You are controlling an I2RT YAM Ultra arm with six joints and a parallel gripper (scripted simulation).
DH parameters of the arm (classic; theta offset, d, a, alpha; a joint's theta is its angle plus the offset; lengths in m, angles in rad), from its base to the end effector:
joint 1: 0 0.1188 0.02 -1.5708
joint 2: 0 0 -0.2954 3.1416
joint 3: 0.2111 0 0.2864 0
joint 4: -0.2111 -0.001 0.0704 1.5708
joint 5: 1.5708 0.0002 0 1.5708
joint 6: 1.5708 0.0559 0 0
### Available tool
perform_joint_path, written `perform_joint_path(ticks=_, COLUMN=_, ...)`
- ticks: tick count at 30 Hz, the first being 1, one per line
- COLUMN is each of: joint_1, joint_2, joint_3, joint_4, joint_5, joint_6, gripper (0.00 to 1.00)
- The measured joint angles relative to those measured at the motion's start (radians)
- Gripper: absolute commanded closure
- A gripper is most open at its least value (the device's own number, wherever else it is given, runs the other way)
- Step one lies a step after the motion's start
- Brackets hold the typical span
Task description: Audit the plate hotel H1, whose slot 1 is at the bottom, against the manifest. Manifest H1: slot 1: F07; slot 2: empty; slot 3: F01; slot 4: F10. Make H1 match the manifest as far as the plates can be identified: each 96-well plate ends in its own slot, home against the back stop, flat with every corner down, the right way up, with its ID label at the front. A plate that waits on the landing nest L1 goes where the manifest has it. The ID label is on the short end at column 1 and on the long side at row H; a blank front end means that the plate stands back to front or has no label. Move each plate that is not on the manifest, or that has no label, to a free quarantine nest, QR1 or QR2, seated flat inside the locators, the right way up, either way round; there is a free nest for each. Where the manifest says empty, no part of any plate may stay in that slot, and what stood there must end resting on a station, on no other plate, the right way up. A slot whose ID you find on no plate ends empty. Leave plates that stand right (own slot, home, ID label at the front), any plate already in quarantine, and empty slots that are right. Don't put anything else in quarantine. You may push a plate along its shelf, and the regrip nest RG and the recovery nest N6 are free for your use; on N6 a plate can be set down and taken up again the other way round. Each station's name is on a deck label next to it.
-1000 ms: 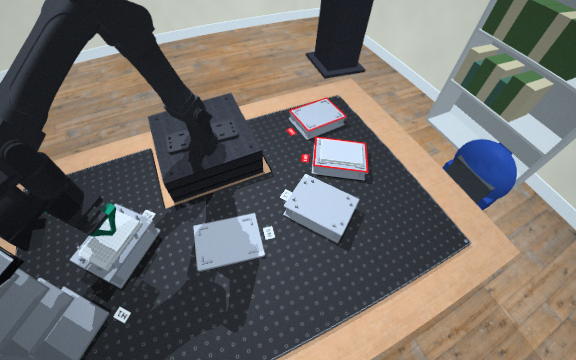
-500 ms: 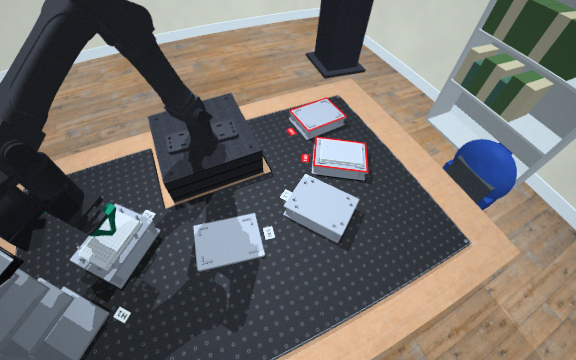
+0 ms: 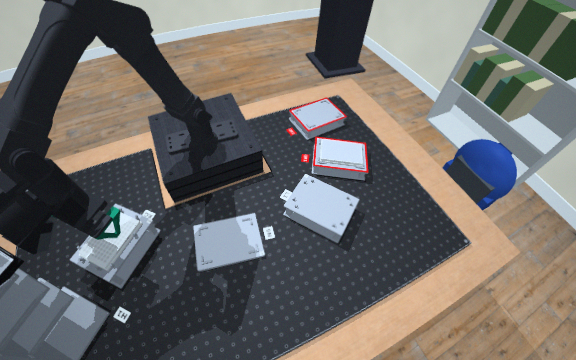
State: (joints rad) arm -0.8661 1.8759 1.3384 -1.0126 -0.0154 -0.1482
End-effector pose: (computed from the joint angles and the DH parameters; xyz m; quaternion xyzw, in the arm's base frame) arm 0.2492 -0.2901 0.1825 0.3512 0.9362 0.0017 0.0128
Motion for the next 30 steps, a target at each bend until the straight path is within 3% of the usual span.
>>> perform_joint_path(ticks=30, joint_1=0.002, joint_2=0.053, joint_3=-0.079, joint_4=0.129, joint_5=0.0, joint_6=0.002, gripper=0.0)
